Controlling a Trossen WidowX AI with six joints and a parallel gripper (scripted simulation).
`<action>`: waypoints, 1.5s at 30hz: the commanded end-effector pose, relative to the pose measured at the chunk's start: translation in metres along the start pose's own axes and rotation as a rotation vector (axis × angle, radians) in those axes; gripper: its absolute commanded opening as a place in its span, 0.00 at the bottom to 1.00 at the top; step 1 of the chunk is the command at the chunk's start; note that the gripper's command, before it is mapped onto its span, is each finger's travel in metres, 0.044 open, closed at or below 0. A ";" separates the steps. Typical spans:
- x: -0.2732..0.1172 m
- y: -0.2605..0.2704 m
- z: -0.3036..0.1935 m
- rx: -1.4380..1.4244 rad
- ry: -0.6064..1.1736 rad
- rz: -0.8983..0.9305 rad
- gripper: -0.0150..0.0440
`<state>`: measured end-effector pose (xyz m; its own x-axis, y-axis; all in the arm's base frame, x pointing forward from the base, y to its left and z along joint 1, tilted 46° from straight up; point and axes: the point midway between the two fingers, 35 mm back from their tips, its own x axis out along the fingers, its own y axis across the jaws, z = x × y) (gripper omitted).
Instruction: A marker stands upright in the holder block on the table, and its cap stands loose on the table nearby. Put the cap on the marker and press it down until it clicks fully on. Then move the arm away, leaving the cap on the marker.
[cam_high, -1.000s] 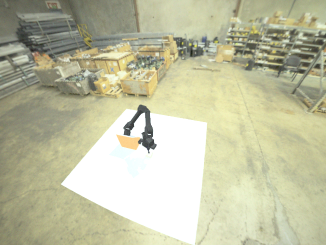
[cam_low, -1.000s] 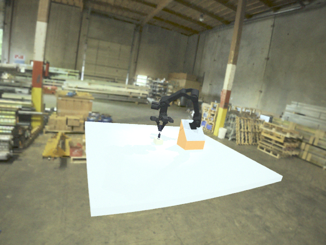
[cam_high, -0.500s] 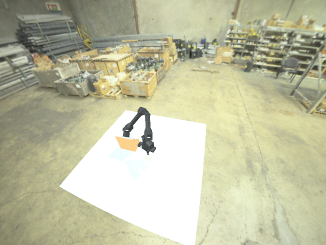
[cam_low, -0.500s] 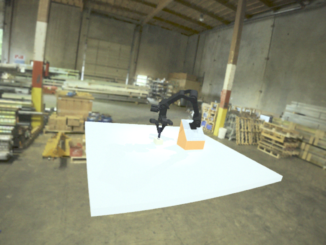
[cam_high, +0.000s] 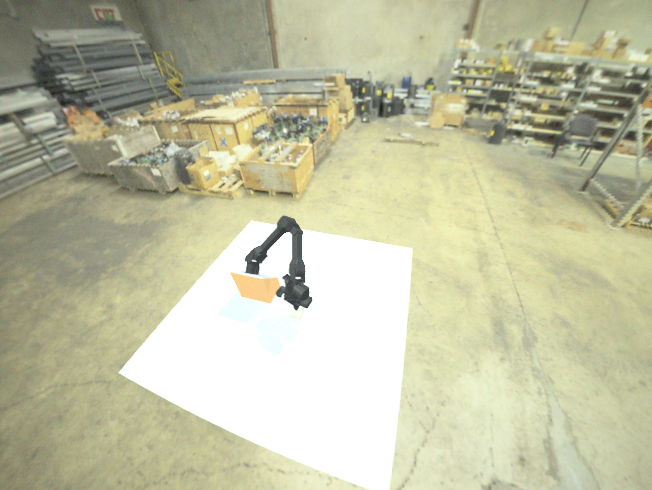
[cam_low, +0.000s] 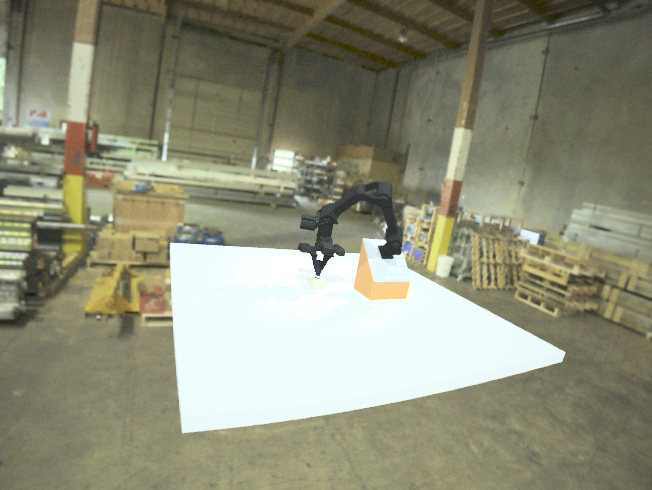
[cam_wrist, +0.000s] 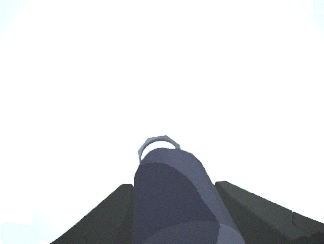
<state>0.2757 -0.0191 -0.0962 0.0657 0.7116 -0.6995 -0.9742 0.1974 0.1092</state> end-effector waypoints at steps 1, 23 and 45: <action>0.008 0.002 0.000 0.009 -0.008 0.004 0.25; 0.009 0.002 0.000 0.004 -0.004 0.005 0.57; -0.067 0.002 -0.001 0.005 -0.001 0.005 1.00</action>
<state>0.2728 -0.0652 -0.0561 0.0752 0.7112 -0.6990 -0.9715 0.2104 0.1096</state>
